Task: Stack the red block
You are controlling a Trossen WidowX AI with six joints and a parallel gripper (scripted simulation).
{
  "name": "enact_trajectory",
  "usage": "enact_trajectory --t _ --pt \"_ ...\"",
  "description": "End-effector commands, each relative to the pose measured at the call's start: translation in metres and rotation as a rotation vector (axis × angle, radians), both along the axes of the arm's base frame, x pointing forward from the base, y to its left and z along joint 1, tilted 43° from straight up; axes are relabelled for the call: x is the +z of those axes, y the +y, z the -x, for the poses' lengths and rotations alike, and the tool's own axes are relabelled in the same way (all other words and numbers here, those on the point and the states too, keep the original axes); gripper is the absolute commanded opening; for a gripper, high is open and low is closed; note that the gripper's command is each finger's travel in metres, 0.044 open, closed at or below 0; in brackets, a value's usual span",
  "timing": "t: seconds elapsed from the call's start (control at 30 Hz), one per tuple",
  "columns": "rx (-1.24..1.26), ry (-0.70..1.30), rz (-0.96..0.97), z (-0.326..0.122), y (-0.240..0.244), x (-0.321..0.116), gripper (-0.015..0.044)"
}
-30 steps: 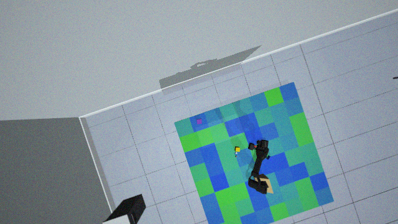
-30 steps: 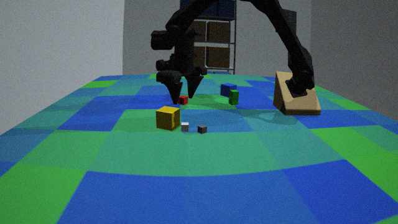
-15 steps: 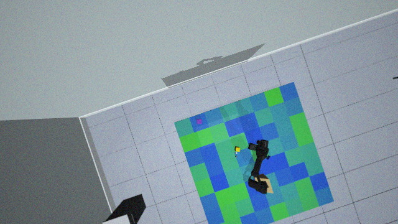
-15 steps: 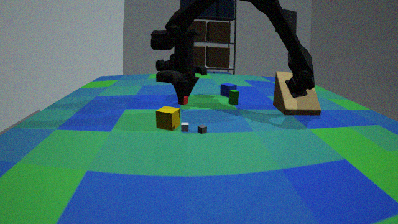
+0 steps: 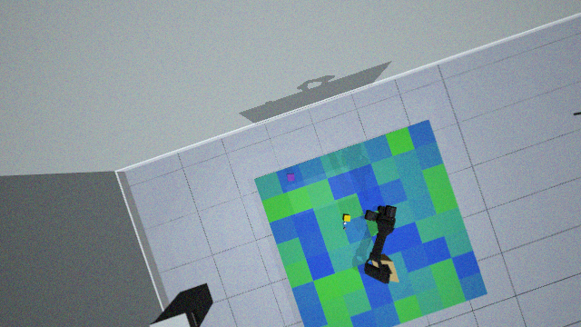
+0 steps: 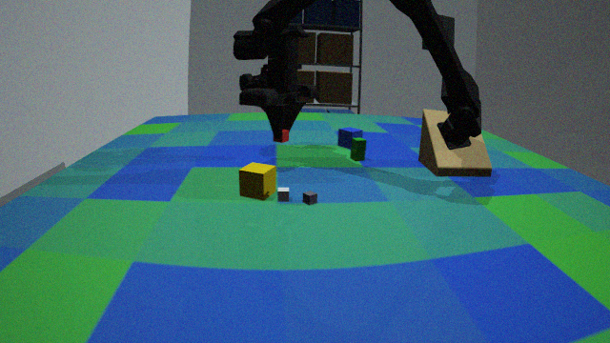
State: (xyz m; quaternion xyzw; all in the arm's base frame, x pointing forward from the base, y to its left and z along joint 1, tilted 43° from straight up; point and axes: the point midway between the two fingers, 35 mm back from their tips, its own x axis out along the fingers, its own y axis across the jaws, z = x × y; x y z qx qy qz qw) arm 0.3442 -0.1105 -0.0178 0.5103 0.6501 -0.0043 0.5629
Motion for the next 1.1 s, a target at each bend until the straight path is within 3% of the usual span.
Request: enact_trajectory --t 0.0,0.43,0.73,1.07 --pt "0.004 -0.004 0.007 0.003 -0.015 0.016 0.0" --pt "0.004 -0.003 0.009 0.013 -0.053 0.06 0.0" --pt "0.004 -0.003 0.009 0.012 -0.054 0.06 0.0" --pt "0.002 0.001 0.014 0.052 -0.056 0.06 0.0"
